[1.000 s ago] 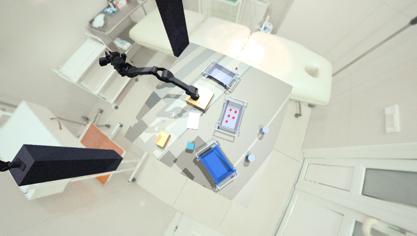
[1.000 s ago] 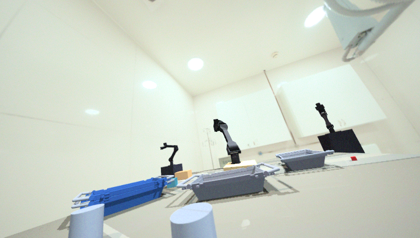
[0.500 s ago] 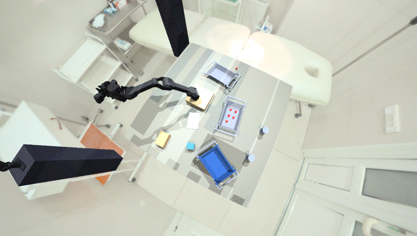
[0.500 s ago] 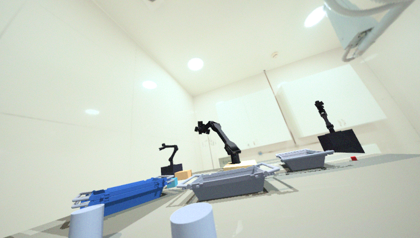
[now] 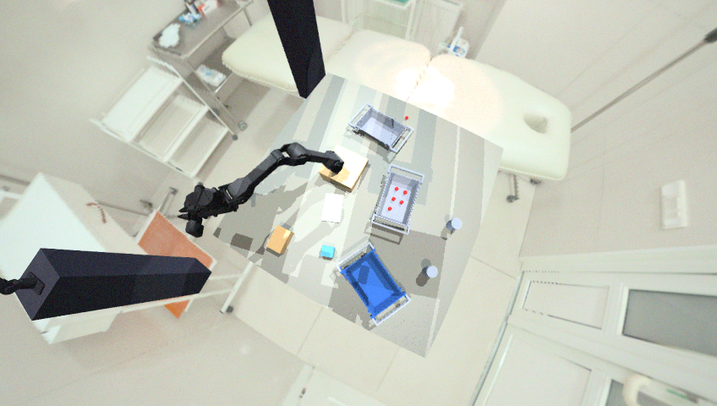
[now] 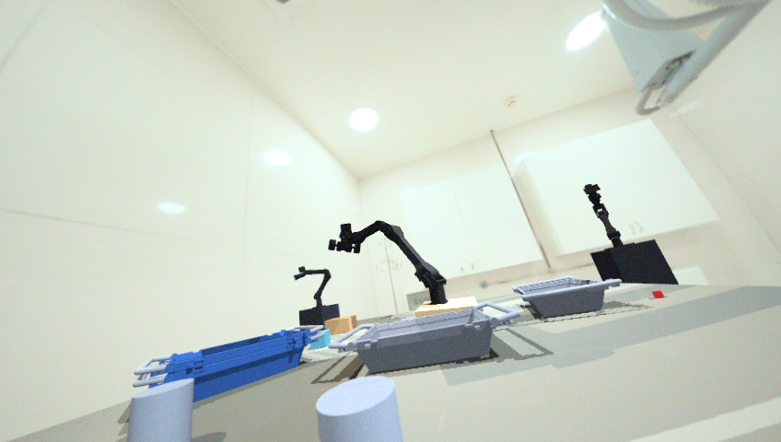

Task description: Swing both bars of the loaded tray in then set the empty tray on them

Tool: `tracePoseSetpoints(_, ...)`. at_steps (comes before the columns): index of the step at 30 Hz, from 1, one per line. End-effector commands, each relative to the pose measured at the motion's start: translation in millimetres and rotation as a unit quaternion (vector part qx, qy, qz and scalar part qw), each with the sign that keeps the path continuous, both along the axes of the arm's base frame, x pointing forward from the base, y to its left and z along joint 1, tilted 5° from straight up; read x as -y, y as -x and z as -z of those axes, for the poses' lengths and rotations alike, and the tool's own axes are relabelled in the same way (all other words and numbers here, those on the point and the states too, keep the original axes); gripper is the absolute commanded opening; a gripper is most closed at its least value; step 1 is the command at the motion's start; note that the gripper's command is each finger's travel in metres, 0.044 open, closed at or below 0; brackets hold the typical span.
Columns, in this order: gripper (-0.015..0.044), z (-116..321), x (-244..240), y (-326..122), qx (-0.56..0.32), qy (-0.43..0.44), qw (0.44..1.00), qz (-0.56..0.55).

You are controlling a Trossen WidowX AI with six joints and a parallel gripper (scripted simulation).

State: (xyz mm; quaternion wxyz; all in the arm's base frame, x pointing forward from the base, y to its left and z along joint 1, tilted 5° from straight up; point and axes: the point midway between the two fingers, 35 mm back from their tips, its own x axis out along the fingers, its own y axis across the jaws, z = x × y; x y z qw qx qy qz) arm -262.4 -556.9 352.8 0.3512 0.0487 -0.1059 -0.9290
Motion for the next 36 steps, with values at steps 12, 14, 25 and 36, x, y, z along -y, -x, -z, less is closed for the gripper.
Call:
tracePoseSetpoints(12,0.0089,47.0,47.7,-255.7,0.012,-0.122,0.961,-0.250)
tracePoseSetpoints(14,0.0089,54.9,45.2,-291.1,0.012,-0.139,0.949,-0.282)
tracePoseSetpoints(25,0.0089,92.1,-9.8,-475.8,0.001,-0.223,0.865,-0.450)
tracePoseSetpoints(36,0.0089,120.3,-127.7,-626.2,-0.047,-0.294,0.748,-0.594)
